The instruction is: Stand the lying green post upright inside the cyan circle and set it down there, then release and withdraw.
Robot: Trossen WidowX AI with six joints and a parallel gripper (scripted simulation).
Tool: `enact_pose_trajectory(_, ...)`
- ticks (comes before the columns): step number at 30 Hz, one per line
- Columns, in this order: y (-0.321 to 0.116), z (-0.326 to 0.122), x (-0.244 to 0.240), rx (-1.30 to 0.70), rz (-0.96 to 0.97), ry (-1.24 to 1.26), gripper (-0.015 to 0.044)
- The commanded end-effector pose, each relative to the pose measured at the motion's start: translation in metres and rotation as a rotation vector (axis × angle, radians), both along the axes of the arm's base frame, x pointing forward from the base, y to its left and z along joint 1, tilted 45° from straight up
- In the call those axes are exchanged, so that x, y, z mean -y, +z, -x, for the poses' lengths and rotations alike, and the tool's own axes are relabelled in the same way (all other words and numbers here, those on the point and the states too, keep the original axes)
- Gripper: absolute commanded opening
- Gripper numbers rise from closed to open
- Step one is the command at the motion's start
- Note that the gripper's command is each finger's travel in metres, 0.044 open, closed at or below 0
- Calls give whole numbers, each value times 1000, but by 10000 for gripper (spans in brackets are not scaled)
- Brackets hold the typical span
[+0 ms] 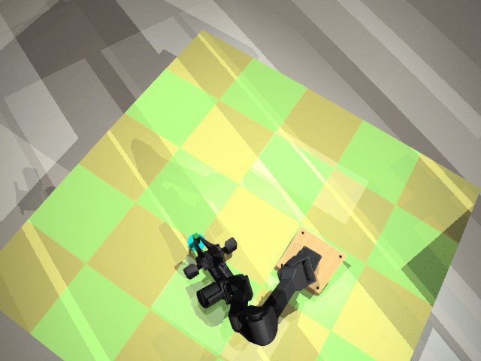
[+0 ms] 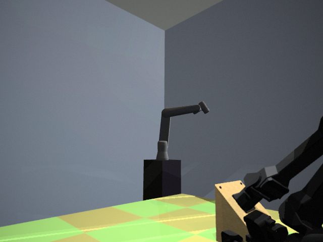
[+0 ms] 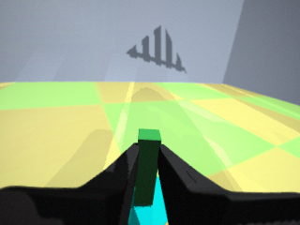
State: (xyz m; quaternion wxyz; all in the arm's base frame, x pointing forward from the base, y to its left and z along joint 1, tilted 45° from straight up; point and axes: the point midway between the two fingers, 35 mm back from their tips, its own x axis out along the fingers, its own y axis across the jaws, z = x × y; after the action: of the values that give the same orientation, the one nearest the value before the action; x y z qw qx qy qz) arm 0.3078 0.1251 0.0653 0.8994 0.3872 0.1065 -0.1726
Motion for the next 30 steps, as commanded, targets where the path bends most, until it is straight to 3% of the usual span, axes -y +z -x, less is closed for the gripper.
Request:
enact_pose_trajectory(1, 0, -1, -1, 4, -4, -4, 23)
enact_pose_trajectory(15, 0, -1, -1, 4, -4, -4, 390)
enact_pose_trajectory(30, 45, -3, 40, 4, -6, -9, 400)
